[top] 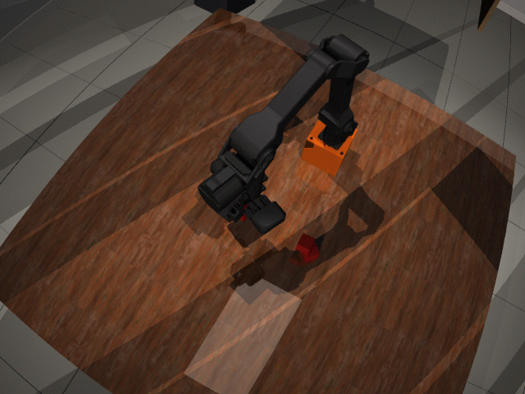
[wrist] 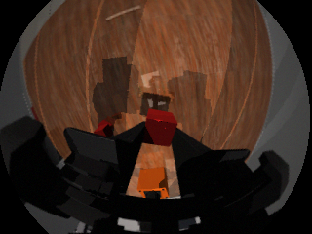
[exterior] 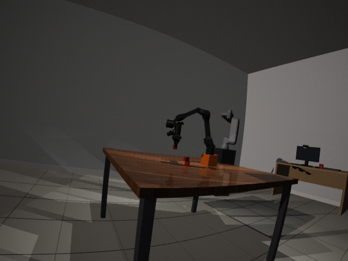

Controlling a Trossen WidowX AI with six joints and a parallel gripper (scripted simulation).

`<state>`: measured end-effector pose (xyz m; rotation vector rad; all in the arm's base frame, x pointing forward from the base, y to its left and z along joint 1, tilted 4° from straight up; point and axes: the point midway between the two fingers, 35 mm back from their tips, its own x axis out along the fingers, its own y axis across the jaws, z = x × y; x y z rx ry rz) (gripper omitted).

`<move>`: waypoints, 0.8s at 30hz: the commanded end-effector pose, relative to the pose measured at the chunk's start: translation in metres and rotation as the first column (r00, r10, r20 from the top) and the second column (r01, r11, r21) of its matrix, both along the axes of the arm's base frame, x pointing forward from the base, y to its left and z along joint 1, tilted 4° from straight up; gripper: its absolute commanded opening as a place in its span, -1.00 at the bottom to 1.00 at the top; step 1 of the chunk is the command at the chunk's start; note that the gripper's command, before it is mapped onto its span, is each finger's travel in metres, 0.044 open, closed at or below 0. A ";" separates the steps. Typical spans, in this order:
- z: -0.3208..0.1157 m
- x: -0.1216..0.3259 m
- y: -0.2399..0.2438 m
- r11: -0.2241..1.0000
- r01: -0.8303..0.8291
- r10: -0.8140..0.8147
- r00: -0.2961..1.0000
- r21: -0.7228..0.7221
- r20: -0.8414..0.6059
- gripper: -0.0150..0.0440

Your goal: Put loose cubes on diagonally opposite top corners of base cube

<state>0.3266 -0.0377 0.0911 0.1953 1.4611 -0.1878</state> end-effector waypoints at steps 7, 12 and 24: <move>-0.003 -0.002 0.031 0.987 0.161 -0.161 0.987 0.018 -0.004 -0.14; -0.004 -0.003 0.048 0.969 0.246 -0.246 0.969 0.027 -0.007 -0.14; -0.007 -0.010 0.086 0.896 0.441 -0.441 0.897 0.049 -0.016 -0.14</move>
